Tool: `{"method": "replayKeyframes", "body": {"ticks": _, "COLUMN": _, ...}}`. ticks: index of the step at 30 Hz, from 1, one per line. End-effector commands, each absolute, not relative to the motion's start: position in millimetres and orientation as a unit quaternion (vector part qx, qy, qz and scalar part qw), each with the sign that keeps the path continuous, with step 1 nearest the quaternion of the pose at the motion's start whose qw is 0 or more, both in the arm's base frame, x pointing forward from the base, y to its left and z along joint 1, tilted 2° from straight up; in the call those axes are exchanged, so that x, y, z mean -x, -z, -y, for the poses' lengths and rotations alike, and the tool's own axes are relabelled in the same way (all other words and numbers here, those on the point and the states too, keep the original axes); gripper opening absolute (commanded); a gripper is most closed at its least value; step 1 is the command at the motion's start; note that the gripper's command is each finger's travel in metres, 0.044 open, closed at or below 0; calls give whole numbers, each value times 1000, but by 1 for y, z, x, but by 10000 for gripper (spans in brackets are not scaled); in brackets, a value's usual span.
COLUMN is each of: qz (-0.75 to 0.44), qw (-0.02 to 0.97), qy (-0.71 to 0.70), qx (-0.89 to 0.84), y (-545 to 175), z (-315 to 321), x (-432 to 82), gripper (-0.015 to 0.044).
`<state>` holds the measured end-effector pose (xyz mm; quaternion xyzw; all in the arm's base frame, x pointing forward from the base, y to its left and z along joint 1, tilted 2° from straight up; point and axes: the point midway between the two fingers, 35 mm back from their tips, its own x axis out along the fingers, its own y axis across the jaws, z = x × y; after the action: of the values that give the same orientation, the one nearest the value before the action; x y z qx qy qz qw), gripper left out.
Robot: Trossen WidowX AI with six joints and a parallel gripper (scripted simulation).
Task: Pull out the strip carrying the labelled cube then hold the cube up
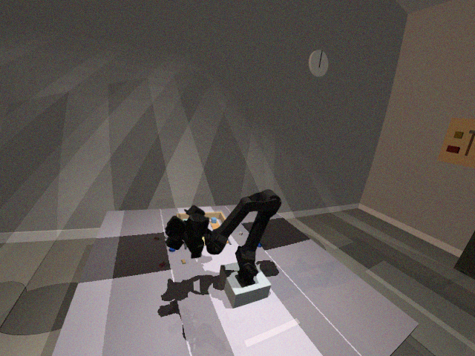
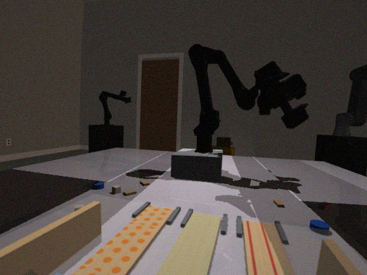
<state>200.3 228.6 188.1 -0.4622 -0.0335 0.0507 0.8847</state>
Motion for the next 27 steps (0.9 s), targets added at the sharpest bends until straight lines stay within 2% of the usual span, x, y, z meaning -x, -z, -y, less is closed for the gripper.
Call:
{"method": "replayKeyframes", "body": {"ticks": 1, "qz": 33, "qw": 885, "qy": -51, "qx": 461, "y": -188, "z": -228, "x": -202, "gripper": 400}}
{"method": "replayKeyframes", "body": {"ticks": 7, "qz": -3, "qw": 906, "qy": -57, "qx": 420, "y": -187, "z": -206, "x": -255, "gripper": 400}}
{"method": "replayKeyframes", "body": {"ticks": 15, "qz": -101, "qw": 941, "qy": -65, "qx": 318, "y": -173, "z": -143, "x": -313, "gripper": 400}}
{"method": "replayKeyframes", "body": {"ticks": 21, "qz": -193, "qw": 960, "qy": -54, "qx": 196, "y": -160, "z": -82, "x": -330, "gripper": 400}}
{"method": "replayKeyframes", "body": {"ticks": 27, "qz": -279, "qw": 959, "qy": -25, "qx": 36, "y": -149, "z": -24, "x": -321, "gripper": 400}}
